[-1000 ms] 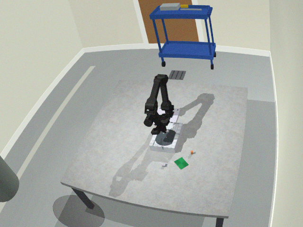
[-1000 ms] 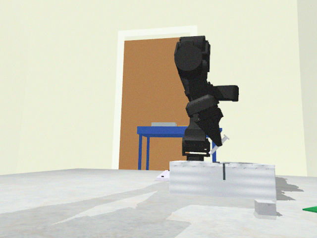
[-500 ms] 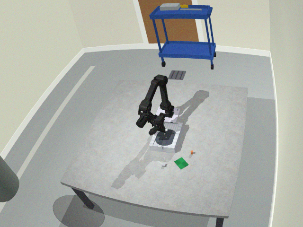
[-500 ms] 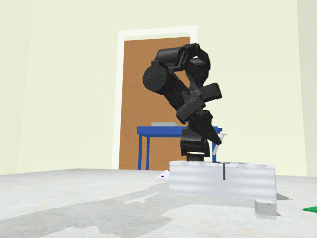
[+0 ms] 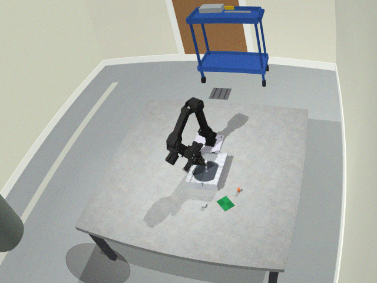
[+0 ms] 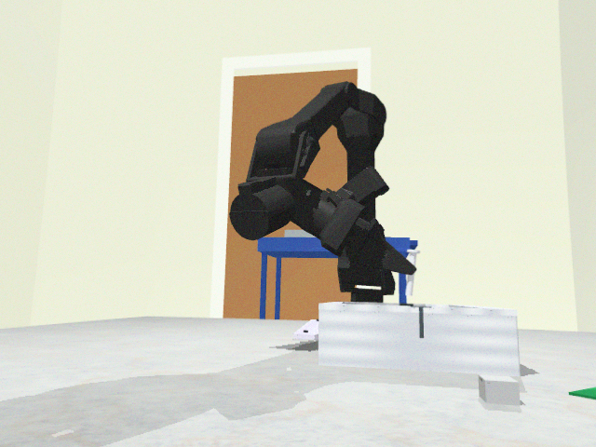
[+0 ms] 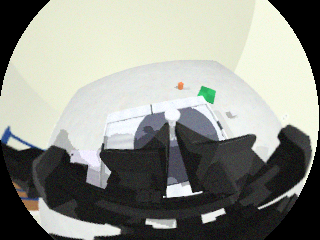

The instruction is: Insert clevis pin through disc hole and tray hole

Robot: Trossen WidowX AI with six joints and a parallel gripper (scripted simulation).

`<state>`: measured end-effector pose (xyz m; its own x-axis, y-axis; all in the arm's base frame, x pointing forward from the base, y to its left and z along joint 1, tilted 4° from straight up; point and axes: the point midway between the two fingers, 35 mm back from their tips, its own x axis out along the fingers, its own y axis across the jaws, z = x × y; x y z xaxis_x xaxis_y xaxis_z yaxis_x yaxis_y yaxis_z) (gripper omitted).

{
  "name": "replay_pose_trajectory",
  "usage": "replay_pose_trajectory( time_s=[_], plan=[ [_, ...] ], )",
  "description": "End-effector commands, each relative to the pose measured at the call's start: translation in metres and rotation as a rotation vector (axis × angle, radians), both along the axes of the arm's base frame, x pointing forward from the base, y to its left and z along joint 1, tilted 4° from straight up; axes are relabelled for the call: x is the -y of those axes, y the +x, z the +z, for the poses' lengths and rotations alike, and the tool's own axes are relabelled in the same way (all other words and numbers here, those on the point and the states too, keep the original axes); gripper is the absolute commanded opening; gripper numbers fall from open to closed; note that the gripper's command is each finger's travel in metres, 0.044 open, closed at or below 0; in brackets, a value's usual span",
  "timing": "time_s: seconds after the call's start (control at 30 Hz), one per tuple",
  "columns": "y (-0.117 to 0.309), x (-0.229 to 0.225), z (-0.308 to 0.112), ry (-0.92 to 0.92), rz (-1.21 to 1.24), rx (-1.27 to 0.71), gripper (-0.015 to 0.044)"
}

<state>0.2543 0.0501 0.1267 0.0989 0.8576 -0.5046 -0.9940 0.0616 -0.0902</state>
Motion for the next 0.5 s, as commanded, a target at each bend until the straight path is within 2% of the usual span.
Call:
replay_pose_trajectory(
  time_s=[0.0,0.47],
  plan=[
    [0.0,0.001,-0.004,0.096,0.001,0.003,0.0],
    [0.012,0.0,-0.003,0.121,0.001,0.007,0.0]
  ],
)
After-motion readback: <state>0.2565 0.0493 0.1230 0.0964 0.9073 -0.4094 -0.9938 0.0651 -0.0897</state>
